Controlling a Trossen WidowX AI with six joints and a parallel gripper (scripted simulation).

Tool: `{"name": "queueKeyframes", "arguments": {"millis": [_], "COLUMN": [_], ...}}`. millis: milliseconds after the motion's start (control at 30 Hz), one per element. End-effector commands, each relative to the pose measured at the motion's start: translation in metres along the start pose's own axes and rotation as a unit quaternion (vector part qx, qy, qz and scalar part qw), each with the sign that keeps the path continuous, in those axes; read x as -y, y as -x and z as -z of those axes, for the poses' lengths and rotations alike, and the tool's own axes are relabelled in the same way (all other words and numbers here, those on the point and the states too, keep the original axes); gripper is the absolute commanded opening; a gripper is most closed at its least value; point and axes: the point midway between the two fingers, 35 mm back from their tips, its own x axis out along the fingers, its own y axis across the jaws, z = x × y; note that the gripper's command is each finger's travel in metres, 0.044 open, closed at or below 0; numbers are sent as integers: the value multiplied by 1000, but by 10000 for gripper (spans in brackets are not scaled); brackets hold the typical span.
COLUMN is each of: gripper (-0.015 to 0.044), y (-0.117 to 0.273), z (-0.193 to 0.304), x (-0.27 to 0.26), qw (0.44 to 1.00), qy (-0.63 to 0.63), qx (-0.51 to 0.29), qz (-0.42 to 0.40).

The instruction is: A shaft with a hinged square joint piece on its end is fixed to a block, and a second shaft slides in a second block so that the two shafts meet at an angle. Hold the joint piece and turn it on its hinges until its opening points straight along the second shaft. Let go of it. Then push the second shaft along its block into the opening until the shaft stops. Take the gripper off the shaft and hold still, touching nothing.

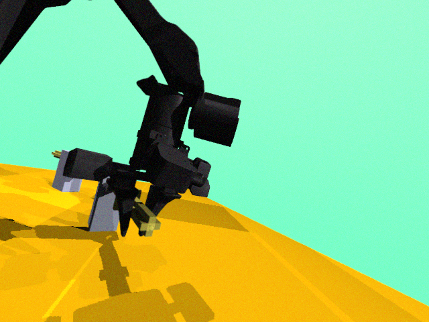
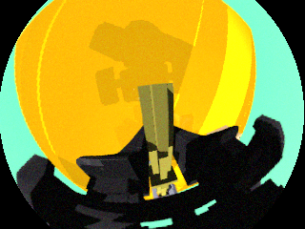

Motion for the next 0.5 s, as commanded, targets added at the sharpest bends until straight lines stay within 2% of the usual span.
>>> {"name": "queueKeyframes", "arguments": {"millis": [0,200,467], "gripper": [54,0,0], "y": [0,0,0], "z": [0,0,5], "x": [0,0,0], "qw": [1000,1000,1000], "qy": [0,0,0], "qx": [0,0,0], "qz": [1,1,-4]}}
